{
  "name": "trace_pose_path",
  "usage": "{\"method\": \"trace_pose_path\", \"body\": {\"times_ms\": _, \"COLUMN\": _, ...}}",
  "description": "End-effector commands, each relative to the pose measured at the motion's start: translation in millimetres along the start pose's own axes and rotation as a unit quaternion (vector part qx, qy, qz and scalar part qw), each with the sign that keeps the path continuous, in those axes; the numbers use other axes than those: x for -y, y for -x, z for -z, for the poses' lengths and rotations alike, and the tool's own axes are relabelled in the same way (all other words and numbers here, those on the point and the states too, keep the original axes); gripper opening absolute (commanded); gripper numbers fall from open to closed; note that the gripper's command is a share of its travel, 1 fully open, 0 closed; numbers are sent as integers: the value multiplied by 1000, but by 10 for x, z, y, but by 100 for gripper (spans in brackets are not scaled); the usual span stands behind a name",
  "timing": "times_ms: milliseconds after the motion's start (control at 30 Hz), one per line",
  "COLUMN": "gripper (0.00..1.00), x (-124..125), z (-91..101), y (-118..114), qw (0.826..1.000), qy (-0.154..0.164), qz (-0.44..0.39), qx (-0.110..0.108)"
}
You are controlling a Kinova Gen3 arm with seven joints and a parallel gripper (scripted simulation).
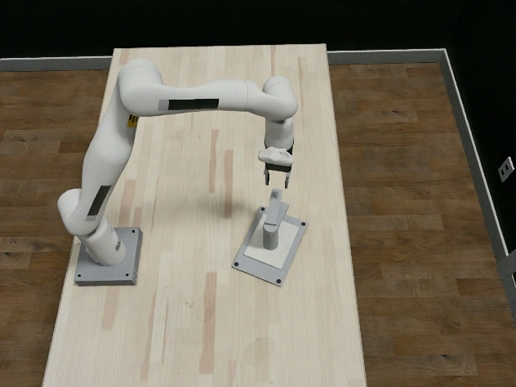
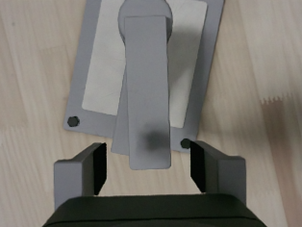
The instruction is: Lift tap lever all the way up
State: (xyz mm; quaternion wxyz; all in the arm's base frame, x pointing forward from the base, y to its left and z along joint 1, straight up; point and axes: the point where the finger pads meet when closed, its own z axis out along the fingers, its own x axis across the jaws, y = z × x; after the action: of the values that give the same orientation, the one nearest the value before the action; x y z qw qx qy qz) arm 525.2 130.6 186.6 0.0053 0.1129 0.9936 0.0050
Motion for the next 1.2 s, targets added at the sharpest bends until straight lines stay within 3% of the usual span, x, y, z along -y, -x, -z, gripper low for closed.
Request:
{"method": "trace_pose_path", "body": {"times_ms": 0, "gripper": 100, "x": 37, "z": -82, "y": 5, "qw": 1000, "qy": -4, "qz": 5, "qx": -1}}
{"method": "trace_pose_path", "body": {"times_ms": 767, "gripper": 100, "x": 35, "z": -413, "y": 9, "qw": 1000, "qy": -4, "qz": 5, "qx": 0}}
{"method": "trace_pose_path", "body": {"times_ms": 1167, "gripper": 100, "x": 28, "z": -480, "y": 19, "qw": 1000, "qy": -3, "qz": 5, "qx": 1}}
